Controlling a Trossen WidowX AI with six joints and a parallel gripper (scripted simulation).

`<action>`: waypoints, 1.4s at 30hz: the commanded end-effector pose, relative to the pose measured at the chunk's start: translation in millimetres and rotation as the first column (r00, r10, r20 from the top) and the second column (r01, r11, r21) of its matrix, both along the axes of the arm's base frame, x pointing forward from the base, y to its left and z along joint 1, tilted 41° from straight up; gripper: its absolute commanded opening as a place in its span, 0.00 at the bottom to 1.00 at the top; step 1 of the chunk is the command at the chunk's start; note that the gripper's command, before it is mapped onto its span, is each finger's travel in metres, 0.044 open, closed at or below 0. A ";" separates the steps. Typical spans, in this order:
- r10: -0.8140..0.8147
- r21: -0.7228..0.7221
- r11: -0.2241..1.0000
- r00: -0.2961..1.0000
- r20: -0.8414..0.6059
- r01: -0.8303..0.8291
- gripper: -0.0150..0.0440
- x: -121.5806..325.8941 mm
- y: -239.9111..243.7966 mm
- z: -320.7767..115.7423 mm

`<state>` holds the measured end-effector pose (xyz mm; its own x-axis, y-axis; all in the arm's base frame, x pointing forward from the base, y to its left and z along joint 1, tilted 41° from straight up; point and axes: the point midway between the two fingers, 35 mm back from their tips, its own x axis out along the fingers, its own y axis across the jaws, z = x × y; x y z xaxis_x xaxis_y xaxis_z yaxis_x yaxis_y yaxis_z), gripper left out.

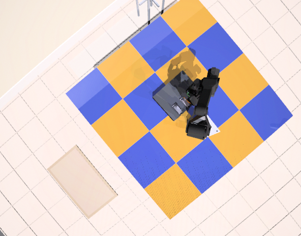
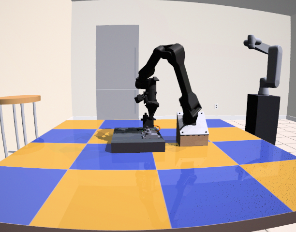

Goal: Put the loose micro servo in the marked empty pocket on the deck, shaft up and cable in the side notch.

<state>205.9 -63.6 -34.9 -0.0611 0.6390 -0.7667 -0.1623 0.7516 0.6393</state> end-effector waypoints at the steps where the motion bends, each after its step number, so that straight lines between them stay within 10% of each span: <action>1: -0.006 0.006 1.000 1.000 -0.003 0.006 0.25 -0.1 4.8 -4.5; 42: -0.006 0.006 1.000 1.000 -0.003 0.006 0.25 -1.1 16.0 -17.5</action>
<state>203.1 -50.3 -49.2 -0.0627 0.6433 -0.7630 -0.1547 0.7490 0.6443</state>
